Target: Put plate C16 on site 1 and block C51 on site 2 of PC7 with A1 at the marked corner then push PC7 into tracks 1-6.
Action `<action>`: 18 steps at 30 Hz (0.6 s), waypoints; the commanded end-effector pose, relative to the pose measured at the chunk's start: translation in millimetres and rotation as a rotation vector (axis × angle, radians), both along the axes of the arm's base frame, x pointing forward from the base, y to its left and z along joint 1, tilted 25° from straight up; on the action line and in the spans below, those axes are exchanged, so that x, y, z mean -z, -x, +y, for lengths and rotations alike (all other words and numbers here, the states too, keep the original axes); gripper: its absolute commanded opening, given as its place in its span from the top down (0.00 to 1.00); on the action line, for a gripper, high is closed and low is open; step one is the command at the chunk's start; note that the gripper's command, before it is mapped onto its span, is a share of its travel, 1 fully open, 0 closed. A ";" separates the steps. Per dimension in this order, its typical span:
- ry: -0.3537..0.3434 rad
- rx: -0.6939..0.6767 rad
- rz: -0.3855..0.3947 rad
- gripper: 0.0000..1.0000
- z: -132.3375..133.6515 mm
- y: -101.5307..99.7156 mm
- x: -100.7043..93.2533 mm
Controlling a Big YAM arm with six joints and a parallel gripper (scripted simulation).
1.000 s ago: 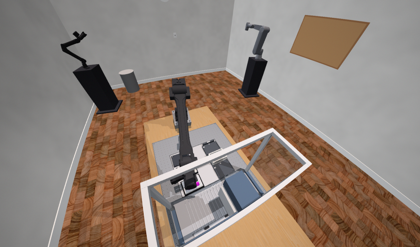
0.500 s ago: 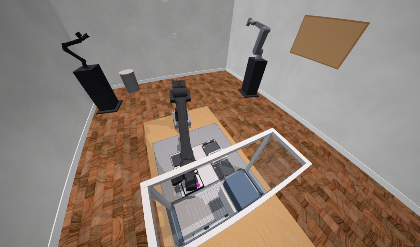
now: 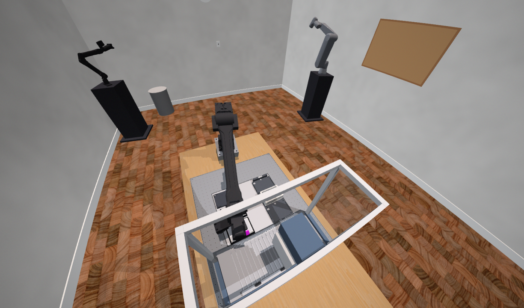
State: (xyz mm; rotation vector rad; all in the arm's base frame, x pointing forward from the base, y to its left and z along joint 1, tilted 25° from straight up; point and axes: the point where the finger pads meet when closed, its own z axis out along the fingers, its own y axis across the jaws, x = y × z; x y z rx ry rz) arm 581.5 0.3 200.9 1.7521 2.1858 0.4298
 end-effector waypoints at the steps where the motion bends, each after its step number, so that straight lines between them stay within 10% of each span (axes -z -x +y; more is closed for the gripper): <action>1: 0.000 -0.007 -0.094 0.00 8.1 -9.8 -42.8; 18: 0.000 -0.007 -0.070 0.00 8.1 -9.0 -33.2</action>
